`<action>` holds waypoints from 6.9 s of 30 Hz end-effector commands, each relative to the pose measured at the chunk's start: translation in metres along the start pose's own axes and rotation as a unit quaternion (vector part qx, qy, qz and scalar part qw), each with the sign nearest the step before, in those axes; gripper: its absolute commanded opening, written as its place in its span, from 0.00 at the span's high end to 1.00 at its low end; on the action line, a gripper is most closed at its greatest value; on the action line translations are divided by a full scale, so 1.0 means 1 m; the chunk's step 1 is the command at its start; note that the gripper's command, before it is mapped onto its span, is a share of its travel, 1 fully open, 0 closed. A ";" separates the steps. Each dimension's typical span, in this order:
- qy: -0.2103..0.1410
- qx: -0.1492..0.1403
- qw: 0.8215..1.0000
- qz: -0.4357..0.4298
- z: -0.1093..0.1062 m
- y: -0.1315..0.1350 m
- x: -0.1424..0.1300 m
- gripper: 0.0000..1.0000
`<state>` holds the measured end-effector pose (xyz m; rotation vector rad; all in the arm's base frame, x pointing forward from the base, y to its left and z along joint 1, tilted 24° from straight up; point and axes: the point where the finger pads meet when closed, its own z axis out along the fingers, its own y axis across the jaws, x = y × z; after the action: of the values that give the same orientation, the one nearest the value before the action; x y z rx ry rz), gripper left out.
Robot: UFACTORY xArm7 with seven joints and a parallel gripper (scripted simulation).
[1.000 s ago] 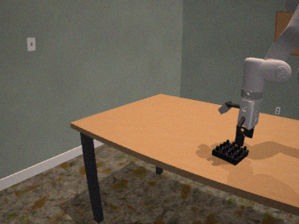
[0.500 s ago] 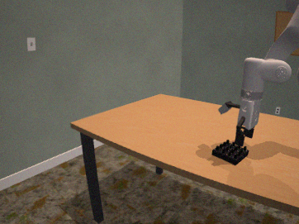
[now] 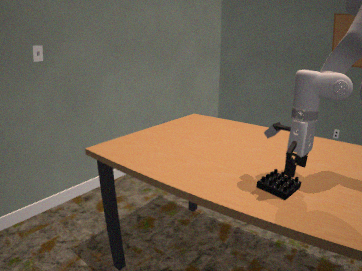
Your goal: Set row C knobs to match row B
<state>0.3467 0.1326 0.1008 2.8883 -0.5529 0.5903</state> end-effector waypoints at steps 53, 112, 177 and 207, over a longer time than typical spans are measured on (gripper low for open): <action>0.001 0.001 1.000 -0.015 -0.001 -0.001 0.002 0.00; 0.001 0.000 0.736 -0.677 -0.020 0.012 0.056 0.81; 0.001 0.000 0.736 -0.677 0.010 0.013 0.056 0.81; 0.001 0.000 0.736 -0.677 0.023 0.013 0.056 0.81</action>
<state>0.3970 0.0969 0.1020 2.3432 1.4507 0.2717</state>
